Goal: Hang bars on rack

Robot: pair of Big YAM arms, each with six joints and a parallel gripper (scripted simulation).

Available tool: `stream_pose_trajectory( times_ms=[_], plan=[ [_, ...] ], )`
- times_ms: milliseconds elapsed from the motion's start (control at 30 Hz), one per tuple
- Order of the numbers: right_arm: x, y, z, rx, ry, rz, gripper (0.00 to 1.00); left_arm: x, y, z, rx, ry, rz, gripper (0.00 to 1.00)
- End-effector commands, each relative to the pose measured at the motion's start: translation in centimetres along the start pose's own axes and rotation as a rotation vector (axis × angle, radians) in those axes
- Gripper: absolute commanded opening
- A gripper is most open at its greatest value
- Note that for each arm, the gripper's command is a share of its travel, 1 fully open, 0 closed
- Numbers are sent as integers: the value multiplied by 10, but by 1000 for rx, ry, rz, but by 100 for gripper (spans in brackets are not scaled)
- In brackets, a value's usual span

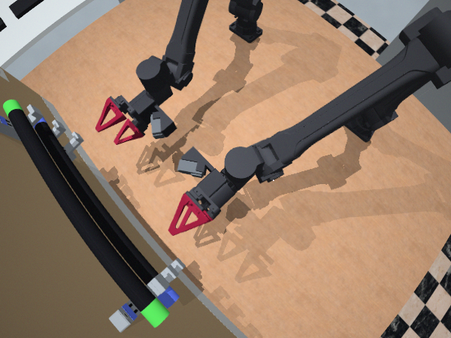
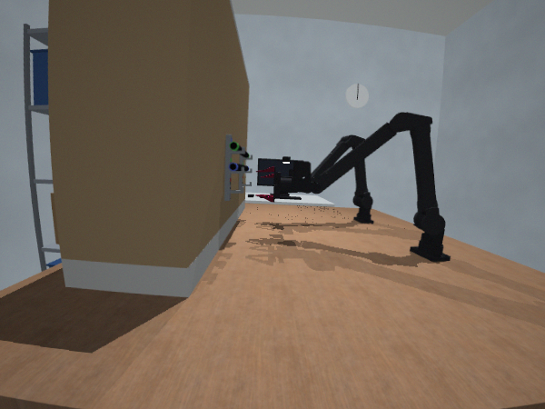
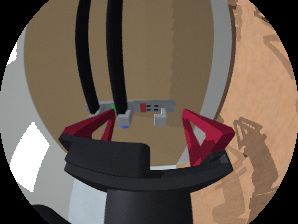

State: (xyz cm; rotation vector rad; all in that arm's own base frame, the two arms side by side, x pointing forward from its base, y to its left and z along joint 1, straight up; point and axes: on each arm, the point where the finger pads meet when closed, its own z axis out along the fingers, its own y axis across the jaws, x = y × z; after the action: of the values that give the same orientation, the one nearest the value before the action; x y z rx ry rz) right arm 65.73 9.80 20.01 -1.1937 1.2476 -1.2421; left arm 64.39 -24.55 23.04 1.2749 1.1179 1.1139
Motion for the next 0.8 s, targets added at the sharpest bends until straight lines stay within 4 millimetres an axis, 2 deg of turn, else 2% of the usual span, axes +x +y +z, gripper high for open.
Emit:
stream_pose_trajectory(
  times_ms=[0,767],
  plan=[
    [5,-33,18,69,11,20,100,3,38,16,-80,8,-34,100],
    [6,-51,28,68,11,20,100,3,35,20,-84,7,-36,100]
  ],
)
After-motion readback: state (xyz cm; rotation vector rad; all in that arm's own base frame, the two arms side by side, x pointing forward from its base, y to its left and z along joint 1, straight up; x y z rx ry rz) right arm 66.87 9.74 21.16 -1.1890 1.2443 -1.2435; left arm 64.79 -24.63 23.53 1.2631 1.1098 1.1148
